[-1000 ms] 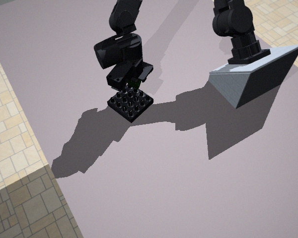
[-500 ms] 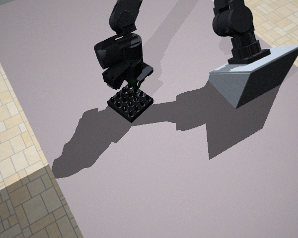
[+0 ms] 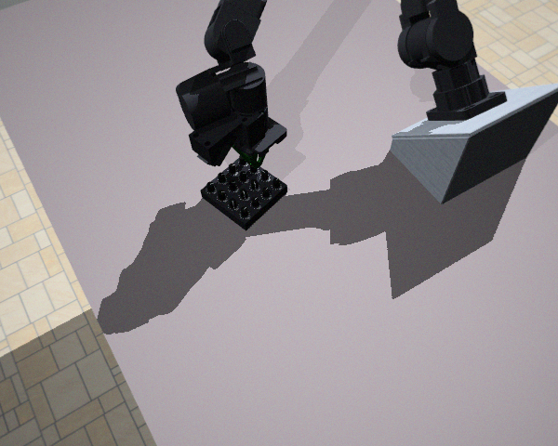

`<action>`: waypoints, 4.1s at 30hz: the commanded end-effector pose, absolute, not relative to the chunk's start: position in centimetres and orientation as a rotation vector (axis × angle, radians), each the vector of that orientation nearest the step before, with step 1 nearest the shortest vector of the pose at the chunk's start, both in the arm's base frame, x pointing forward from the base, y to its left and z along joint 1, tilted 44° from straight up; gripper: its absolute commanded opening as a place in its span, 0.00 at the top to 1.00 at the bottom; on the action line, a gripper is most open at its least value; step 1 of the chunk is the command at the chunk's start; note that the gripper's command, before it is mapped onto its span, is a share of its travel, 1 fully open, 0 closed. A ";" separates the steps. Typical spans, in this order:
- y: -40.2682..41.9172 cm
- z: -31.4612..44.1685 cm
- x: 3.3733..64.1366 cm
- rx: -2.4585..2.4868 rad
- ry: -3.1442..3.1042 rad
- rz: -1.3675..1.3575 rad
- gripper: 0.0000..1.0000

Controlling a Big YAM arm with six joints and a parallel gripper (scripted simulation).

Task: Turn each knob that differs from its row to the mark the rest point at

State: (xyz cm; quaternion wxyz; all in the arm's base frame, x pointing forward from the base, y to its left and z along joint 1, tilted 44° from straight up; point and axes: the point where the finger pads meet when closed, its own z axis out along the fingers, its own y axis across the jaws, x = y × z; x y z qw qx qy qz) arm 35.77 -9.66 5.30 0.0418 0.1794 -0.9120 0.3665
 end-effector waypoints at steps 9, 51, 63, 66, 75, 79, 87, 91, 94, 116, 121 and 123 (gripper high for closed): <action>-10.0 6.3 38.3 0.474 -2.859 1.171 0.92; -6.9 9.4 38.1 0.516 -2.871 1.175 0.82; -6.5 9.9 37.6 0.507 -2.865 1.167 0.82; -6.5 9.9 37.6 0.507 -2.865 1.167 0.82; -6.0 10.2 38.0 0.513 -2.876 1.171 0.82; -4.9 11.1 37.8 0.483 -2.891 1.172 0.82; -5.5 10.5 36.7 0.458 -2.867 1.161 0.82; -5.1 10.5 36.8 0.472 -2.868 1.162 0.82; -5.2 10.5 36.8 0.468 -2.867 1.162 0.82; -5.2 10.5 36.8 0.472 -2.865 1.161 0.82; -5.4 10.4 36.7 0.473 -2.861 1.160 0.82; -5.4 10.3 36.6 0.472 -2.860 1.159 0.82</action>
